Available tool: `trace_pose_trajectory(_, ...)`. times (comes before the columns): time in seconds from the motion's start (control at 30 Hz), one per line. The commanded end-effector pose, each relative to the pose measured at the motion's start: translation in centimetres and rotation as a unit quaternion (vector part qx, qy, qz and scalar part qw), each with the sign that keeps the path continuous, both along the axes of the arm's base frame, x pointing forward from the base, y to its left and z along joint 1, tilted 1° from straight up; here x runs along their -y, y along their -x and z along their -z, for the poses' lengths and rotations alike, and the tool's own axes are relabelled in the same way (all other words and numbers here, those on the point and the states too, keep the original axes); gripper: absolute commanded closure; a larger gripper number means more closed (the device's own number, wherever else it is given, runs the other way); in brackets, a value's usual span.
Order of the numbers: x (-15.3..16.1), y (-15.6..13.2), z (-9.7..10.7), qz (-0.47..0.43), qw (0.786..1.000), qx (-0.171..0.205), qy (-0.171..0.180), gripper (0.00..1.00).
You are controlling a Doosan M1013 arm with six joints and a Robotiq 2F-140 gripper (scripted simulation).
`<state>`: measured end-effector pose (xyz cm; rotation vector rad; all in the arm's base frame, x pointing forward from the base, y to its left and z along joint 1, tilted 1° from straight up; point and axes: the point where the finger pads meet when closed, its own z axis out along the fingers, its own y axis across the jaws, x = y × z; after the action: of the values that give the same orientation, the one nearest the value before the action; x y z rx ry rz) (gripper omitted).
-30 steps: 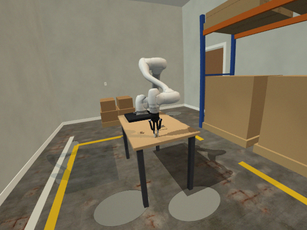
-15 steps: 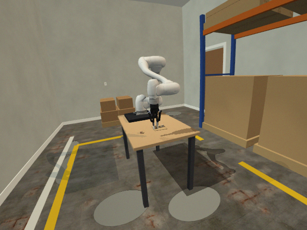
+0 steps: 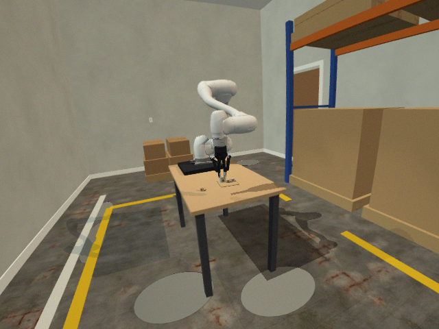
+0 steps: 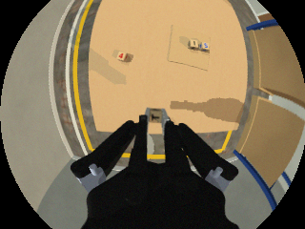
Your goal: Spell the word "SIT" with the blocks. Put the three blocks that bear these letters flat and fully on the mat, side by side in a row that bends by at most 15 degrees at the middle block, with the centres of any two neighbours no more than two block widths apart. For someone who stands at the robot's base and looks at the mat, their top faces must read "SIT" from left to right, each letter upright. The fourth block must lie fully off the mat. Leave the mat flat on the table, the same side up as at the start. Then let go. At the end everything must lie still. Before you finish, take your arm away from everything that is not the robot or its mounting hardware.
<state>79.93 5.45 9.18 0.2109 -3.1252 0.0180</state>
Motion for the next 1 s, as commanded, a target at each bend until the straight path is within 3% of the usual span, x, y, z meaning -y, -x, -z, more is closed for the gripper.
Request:
trace_pose_trajectory(0.0,-0.1,0.2,0.0,-0.008,1.0,0.0,0.0,0.87)
trace_pose_trajectory(0.33,-1.2,4.6,-0.5,-0.188,0.982,-0.002,-0.002,0.87)
trace_pose_trajectory(0.4,-1.2,4.6,-0.5,-0.188,0.982,-0.002,-0.002,0.87)
trace_pose_trajectory(0.43,-1.5,5.8,-0.6,-0.236,0.972,-0.003,-0.002,0.87)
trace_pose_trajectory(0.63,-2.0,8.1,-0.8,-0.326,0.945,-0.004,-0.003,0.87)
trace_pose_trajectory(0.9,-2.6,11.8,-0.9,-0.456,0.89,-0.005,-0.004,0.87)
trace_pose_trajectory(0.97,-2.6,11.8,-0.9,-0.456,0.89,-0.005,-0.004,0.87)
